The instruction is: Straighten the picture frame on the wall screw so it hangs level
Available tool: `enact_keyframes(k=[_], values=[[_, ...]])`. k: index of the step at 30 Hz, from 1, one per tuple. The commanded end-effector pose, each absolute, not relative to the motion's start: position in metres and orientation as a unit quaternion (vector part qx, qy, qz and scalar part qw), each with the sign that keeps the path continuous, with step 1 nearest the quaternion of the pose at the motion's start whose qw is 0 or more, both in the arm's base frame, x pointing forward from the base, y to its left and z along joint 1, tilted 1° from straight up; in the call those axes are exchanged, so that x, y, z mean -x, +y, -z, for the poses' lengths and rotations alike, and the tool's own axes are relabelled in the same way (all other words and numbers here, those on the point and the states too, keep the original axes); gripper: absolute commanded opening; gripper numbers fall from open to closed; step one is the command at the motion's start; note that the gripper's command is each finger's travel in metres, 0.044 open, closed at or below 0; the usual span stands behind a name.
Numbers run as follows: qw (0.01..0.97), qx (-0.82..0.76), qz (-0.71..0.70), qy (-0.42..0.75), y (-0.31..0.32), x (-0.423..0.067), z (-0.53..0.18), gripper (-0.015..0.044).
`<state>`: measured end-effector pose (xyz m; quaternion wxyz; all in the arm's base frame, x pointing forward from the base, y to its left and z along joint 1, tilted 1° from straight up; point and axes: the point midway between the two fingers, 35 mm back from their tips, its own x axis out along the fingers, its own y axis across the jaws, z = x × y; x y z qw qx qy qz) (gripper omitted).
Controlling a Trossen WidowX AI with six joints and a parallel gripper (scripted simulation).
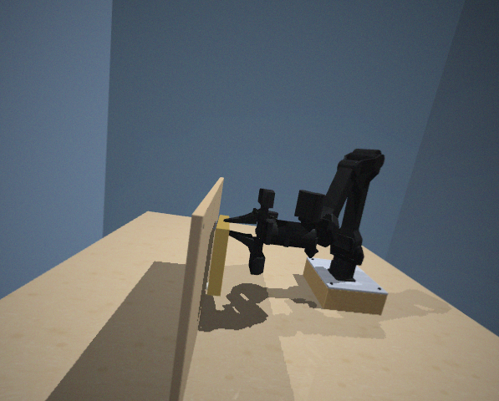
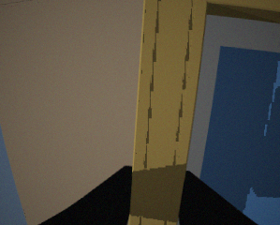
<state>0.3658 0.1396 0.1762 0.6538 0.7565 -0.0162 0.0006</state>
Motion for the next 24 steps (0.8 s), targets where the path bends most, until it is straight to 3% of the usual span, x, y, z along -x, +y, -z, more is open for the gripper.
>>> enact_keyframes(k=[1,24], values=[[0.65,-0.76,-0.004,-0.02,0.1404,-0.3665,-0.1801,0.0],[0.65,-0.76,-0.004,-0.02,0.1435,-0.3666,-0.1809,0.0]])
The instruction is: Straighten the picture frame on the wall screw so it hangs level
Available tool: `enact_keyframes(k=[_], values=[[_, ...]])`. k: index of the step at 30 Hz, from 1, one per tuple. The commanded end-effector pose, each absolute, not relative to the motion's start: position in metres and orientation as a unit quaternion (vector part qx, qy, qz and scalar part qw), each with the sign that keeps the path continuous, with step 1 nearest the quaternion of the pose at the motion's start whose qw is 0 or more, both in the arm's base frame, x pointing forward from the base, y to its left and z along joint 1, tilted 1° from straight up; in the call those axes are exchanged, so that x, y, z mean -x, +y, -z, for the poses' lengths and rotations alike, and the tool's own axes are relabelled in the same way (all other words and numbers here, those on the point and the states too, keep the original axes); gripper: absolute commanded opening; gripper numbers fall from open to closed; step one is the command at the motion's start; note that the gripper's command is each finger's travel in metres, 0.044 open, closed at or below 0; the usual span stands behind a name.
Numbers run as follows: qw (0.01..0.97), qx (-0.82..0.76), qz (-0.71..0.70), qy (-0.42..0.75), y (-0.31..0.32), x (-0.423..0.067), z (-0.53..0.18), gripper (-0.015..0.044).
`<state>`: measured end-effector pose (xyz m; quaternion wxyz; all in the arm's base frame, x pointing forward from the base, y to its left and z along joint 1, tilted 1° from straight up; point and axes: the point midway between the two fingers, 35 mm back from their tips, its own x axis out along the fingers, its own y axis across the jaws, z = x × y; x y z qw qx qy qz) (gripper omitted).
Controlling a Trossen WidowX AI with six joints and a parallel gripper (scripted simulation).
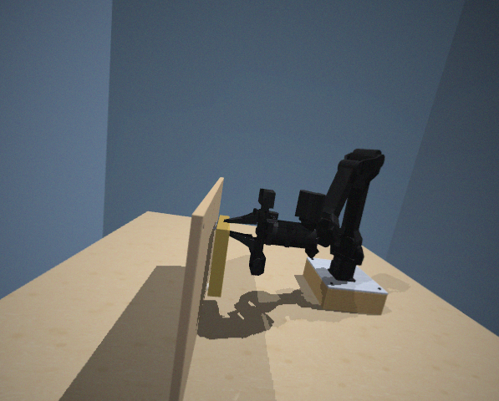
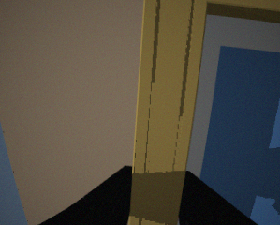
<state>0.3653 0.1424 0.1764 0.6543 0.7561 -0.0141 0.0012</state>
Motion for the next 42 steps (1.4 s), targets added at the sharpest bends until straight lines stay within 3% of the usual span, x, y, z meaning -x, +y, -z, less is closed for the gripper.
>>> enact_keyframes(k=[1,42], values=[[0.65,-0.76,-0.004,-0.02,0.144,-0.3666,-0.181,0.0],[0.65,-0.76,-0.004,-0.019,0.1483,-0.367,-0.1723,0.0]])
